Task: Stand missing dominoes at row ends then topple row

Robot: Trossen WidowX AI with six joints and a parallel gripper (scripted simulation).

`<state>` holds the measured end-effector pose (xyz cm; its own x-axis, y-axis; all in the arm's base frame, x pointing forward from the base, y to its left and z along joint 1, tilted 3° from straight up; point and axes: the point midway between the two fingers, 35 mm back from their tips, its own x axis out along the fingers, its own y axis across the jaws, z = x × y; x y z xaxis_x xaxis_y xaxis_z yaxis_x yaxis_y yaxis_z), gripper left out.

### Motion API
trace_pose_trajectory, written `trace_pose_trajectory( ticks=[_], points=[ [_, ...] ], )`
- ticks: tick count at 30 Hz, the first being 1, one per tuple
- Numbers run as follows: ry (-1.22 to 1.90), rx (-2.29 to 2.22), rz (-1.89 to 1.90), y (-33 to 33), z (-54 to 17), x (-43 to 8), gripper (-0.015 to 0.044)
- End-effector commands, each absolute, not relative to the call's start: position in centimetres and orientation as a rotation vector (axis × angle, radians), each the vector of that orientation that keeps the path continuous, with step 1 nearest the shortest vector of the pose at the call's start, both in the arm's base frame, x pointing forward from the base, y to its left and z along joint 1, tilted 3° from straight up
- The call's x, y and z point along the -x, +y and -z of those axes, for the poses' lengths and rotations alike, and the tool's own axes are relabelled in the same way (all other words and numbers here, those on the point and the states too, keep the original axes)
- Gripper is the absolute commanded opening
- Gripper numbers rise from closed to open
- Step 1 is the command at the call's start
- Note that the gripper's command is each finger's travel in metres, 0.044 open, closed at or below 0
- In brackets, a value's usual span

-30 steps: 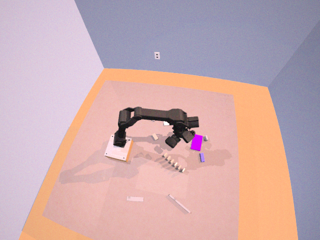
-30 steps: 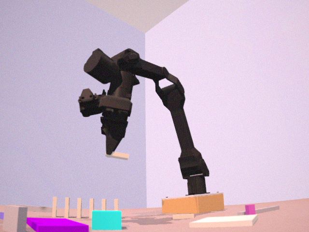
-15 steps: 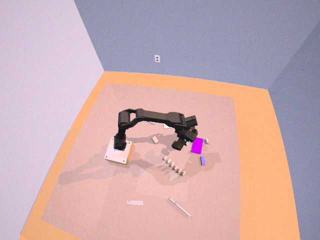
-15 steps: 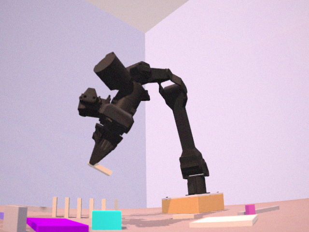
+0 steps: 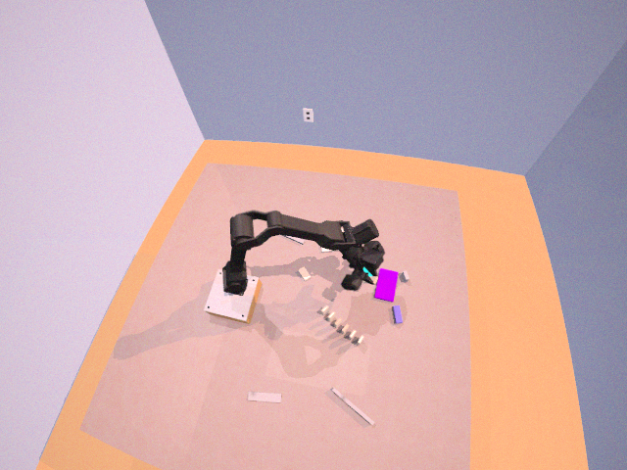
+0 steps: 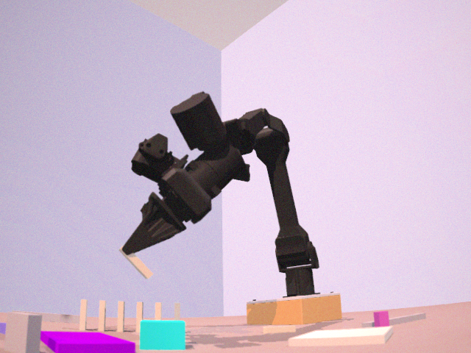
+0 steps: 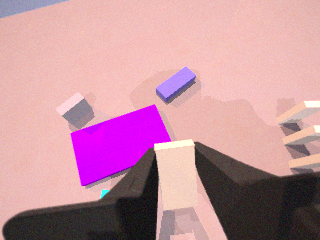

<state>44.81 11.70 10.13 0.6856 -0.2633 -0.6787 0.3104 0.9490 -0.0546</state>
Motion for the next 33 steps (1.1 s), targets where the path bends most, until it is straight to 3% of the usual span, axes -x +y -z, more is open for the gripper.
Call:
trace_pose_trajectory(
  ticks=[1,33],
  points=[
    [0.663,-0.035,0.327,12.1,-10.1,-44.9,0.0107],
    [0.167,0.019,0.469,11.9,-11.3,-39.1,0.0107]
  ],
)
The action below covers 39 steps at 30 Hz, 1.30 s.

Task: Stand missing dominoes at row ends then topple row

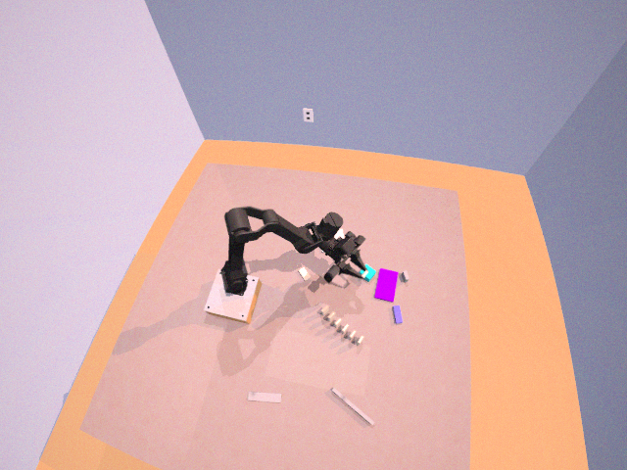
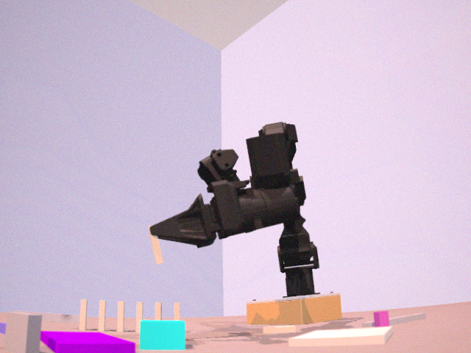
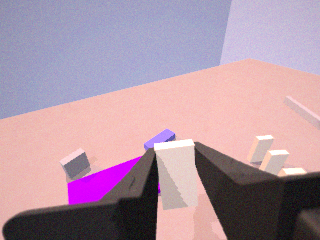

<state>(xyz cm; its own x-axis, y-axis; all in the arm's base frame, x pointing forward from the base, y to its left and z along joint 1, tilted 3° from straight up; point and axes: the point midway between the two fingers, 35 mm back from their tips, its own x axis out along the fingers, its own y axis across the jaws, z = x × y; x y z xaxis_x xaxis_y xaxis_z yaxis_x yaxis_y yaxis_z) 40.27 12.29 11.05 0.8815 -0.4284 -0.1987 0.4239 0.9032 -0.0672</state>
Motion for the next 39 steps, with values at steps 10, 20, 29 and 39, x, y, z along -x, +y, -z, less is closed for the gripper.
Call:
trace_pose_trajectory(
  ticks=[10,20,29,39],
  points=[
    [0.064,-0.011,0.541,10.7,-11.8,-35.7,0.0107],
    [0.028,-0.029,0.576,9.9,-12.0,-34.1,0.0107],
    [0.028,-0.029,0.576,9.9,-12.0,-34.1,0.0107],
    [0.035,-0.021,0.577,10.0,-10.6,-34.4,0.0107]
  ],
)
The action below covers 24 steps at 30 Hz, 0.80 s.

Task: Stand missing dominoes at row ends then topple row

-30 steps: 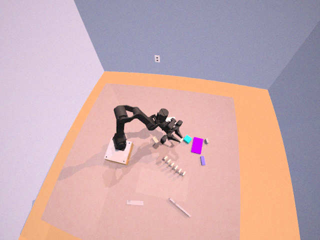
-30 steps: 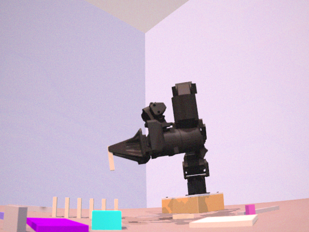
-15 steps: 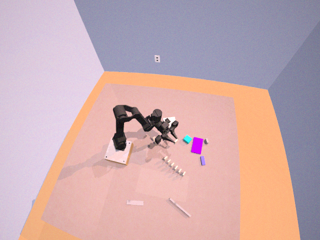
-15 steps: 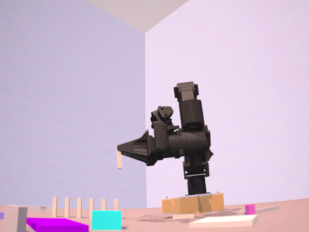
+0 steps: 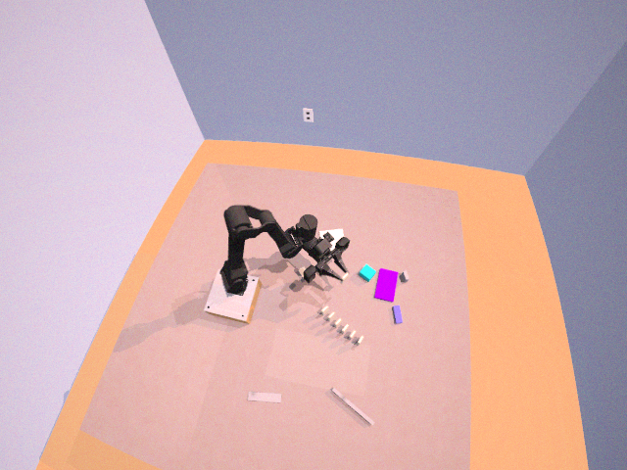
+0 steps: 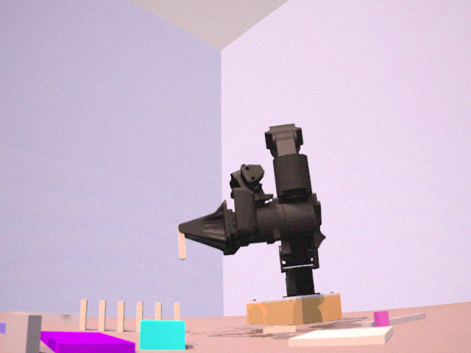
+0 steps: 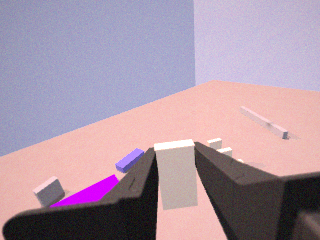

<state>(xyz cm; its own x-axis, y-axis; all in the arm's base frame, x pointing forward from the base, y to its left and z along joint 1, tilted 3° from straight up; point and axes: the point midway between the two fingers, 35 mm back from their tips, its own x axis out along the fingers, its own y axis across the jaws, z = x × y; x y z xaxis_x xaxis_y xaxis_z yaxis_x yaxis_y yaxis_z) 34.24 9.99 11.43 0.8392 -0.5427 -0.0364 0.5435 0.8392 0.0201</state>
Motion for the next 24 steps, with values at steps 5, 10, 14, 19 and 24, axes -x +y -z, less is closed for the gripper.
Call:
trace_pose_trajectory(
  ticks=[5,10,14,19,24],
  points=[
    [0.042,-0.012,0.578,10.1,-9.1,-34.8,0.0107],
    [0.050,-0.003,0.578,10.0,-7.5,-35.1,0.0107],
    [0.056,0.004,0.579,10.0,-6.2,-35.2,0.0107],
    [0.063,0.013,0.580,9.8,-4.6,-35.3,0.0107],
    [0.071,0.023,0.581,9.6,-3.0,-35.3,0.0107]
  ],
)
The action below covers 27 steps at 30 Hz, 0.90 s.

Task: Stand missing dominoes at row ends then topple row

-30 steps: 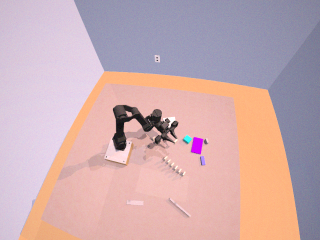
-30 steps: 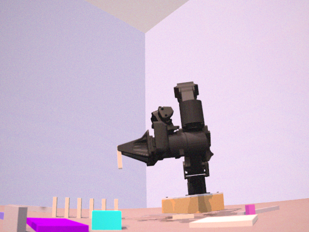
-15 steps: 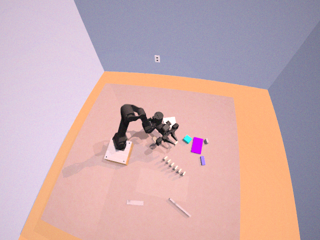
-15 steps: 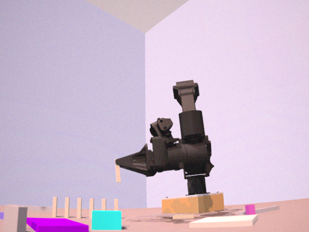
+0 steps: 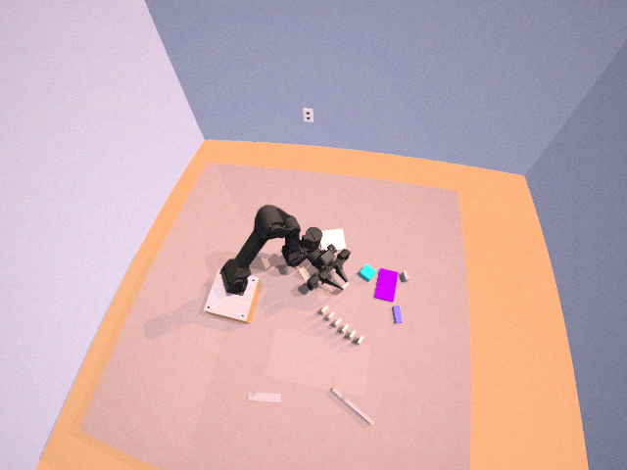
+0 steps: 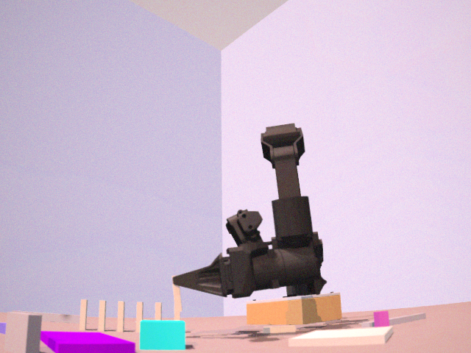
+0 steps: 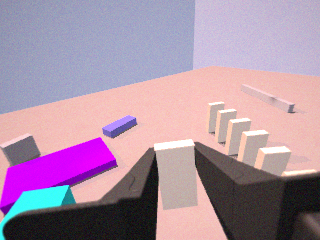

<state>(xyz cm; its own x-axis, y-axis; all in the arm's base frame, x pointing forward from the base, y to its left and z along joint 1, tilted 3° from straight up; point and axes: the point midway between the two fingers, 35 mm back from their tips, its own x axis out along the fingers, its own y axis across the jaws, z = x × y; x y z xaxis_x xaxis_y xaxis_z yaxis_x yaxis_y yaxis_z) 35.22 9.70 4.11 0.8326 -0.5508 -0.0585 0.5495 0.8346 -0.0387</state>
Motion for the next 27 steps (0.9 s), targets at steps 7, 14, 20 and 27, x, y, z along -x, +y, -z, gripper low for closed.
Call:
trace_pose_trajectory(
  ticks=[7,14,20,27],
  points=[
    [0.081,0.036,0.582,9.3,-0.9,-35.2,0.0107],
    [0.081,0.036,0.582,9.3,-0.9,-35.2,0.0107],
    [0.081,0.036,0.582,9.3,-0.9,-35.2,0.0160],
    [0.081,0.036,0.582,9.3,-0.9,-35.2,0.0343]
  ],
)
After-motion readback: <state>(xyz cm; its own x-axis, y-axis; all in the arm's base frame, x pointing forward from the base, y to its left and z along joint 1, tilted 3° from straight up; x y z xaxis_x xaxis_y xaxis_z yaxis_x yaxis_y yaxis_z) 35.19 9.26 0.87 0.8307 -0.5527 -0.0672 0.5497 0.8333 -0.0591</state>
